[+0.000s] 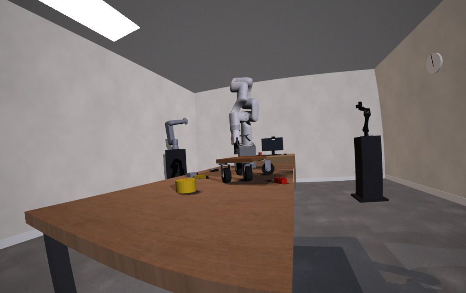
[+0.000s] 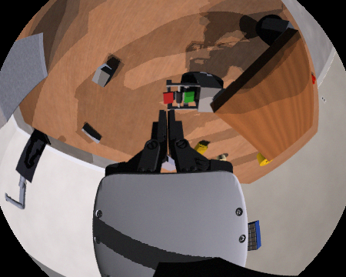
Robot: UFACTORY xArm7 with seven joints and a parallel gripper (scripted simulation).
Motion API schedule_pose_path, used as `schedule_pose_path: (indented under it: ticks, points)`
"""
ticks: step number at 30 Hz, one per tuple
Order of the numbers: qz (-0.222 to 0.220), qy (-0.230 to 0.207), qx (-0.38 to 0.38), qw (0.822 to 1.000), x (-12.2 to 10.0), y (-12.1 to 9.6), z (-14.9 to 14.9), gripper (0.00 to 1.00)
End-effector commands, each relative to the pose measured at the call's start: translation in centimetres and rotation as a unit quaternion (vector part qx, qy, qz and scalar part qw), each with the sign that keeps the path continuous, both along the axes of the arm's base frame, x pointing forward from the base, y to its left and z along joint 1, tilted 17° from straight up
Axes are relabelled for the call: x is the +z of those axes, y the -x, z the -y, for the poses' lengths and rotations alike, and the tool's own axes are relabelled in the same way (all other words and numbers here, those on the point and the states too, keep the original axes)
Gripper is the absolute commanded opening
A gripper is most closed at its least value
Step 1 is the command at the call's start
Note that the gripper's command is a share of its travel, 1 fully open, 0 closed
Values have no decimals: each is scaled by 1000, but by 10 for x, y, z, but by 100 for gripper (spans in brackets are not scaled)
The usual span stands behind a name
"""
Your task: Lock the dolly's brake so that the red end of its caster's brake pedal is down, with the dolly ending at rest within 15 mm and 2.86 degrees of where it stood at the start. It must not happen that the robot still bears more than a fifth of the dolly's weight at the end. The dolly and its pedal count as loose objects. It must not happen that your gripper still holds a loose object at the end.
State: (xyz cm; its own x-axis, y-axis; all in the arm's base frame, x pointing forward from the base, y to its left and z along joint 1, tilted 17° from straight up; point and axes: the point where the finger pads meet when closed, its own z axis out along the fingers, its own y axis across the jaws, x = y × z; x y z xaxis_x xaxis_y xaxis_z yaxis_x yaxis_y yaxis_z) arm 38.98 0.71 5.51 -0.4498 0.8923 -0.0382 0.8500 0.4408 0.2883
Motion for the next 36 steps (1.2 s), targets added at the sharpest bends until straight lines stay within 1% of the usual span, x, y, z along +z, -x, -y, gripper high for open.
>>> schedule_pose_path:
  ticks: [1, 12, 14, 21, 28, 36]
  points:
    - [2, 0, 0, 1000, -7, -4, 0, 0]
    - [2, 0, 0, 1000, -30, -10, -3, 0]
    - [2, 0, 0, 1000, -30, -10, -3, 0]
    - [2, 0, 0, 1000, -40, -13, -4, 0]
    - [2, 0, 0, 1000, -45, -15, -4, 0]
    - [2, 0, 0, 1000, -45, -15, -4, 0]
